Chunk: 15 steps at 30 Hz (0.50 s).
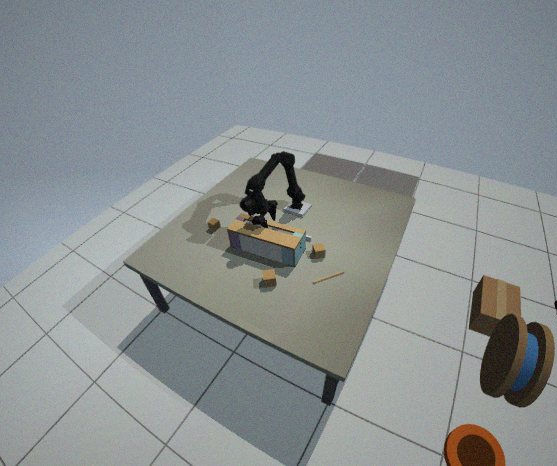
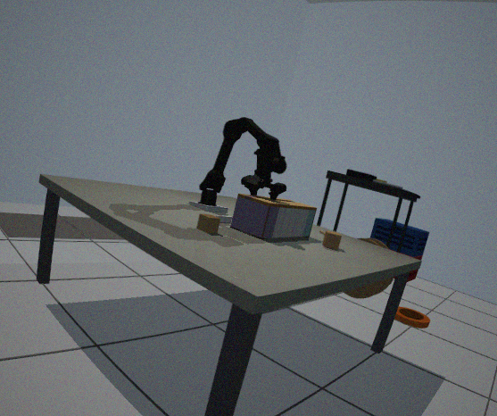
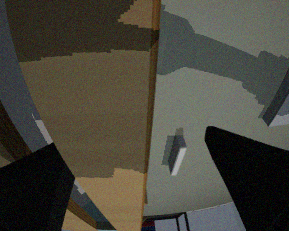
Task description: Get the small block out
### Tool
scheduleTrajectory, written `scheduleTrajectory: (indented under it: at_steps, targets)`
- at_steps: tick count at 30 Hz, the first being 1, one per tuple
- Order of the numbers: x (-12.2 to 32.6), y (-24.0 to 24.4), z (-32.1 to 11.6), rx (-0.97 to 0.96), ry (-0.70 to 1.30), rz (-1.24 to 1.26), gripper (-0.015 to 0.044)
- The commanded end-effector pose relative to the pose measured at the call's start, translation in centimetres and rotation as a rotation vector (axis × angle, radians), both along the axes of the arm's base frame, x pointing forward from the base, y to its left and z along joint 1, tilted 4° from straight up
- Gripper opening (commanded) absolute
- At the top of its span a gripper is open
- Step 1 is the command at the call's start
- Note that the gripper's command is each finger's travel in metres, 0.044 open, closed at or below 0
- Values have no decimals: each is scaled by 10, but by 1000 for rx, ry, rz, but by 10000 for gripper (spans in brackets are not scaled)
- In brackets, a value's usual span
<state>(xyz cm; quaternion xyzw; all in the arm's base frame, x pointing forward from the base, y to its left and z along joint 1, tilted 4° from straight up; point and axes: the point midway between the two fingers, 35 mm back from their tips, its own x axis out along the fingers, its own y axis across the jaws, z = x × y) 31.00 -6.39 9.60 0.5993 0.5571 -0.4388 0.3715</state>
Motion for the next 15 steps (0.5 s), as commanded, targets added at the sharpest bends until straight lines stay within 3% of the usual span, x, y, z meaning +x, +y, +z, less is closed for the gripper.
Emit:
scheduleTrajectory:
  at_steps: [1, 15]
  targets:
    - [-2, -1, -8, -4, 3, 2, 400]
    - [0, 17, -9, 2, 1, -2, 400]
